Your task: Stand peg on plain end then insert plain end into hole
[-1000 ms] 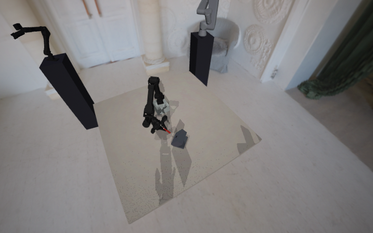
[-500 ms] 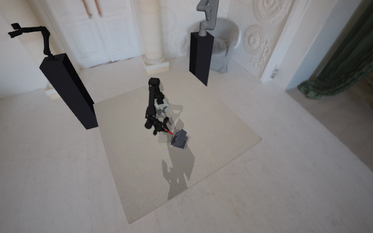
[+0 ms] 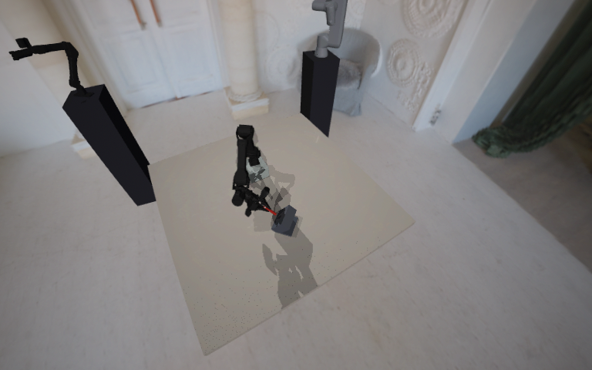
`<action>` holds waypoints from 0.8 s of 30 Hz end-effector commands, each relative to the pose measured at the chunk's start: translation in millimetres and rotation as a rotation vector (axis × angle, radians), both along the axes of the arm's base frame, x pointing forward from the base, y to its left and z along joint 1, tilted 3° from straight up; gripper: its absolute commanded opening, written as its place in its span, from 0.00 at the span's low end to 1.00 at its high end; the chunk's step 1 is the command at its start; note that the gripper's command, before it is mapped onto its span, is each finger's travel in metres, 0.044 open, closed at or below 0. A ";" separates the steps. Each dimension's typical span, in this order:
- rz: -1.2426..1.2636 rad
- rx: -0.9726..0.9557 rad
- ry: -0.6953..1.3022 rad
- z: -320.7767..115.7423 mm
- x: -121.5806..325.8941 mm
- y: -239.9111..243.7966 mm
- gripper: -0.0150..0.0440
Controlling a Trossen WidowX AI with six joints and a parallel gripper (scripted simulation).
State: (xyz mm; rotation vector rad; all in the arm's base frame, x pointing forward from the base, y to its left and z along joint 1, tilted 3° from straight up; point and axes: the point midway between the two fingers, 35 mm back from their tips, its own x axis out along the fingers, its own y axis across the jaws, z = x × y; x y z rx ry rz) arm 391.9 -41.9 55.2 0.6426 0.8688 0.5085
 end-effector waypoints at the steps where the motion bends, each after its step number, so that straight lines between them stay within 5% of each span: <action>1: 0.001 0.006 0.000 -2.6 2.4 3.5 0.25; 24: 0.004 0.007 -0.005 -8.5 9.7 12.0 0.25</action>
